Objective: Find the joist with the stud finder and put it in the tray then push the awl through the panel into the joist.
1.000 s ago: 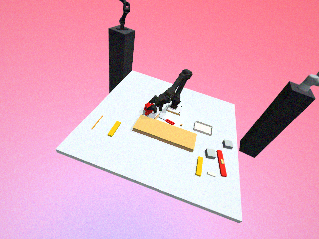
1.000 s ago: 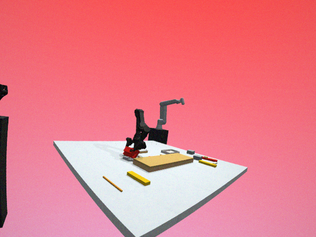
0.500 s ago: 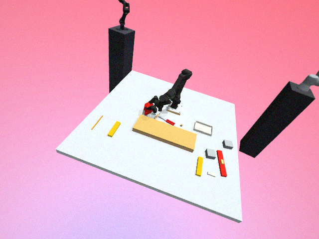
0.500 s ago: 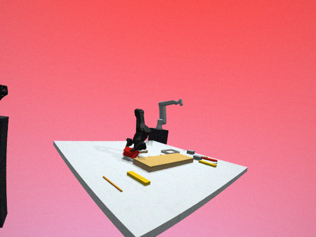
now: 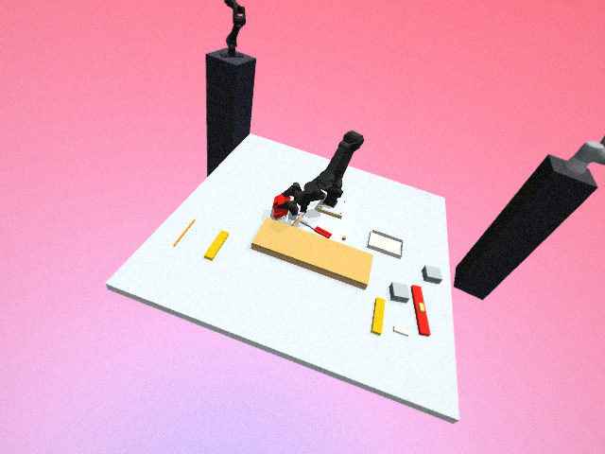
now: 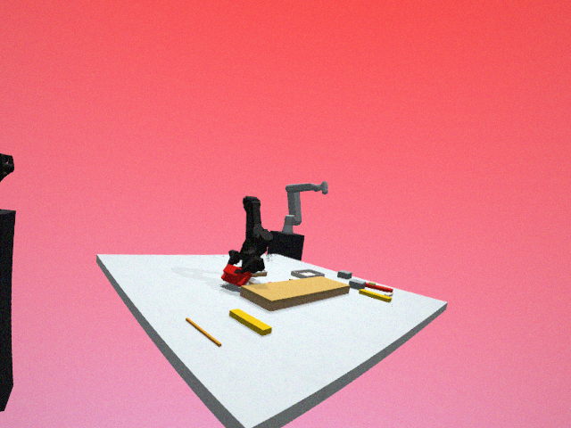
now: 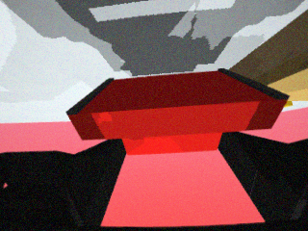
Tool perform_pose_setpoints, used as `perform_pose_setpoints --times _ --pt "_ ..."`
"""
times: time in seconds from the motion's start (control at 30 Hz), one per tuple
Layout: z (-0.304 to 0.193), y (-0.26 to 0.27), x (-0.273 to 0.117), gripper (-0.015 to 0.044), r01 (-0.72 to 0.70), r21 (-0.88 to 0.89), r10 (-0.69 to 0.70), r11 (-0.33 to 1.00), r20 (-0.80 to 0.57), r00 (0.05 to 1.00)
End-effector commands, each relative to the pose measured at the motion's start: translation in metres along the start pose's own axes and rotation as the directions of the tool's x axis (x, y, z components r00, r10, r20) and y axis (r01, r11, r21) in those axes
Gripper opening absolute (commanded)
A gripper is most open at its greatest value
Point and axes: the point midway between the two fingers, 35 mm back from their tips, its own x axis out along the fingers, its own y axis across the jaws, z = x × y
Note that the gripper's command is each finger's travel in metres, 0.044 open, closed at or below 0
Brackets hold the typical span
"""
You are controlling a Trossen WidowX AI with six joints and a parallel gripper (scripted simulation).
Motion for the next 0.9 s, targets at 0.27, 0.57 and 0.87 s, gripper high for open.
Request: perform_pose_setpoints --times 0.27,0.57,0.87 --pt "-0.020 0.009 -0.012 0.0000 -0.008 0.007 0.009 1.000 -0.064 0.998" --pt "-0.014 0.008 -0.009 0.0000 -0.007 0.007 0.008 1.000 -0.061 0.998" --pt "-0.005 0.008 -0.005 0.0000 -0.006 0.006 0.006 1.000 -0.056 0.998"
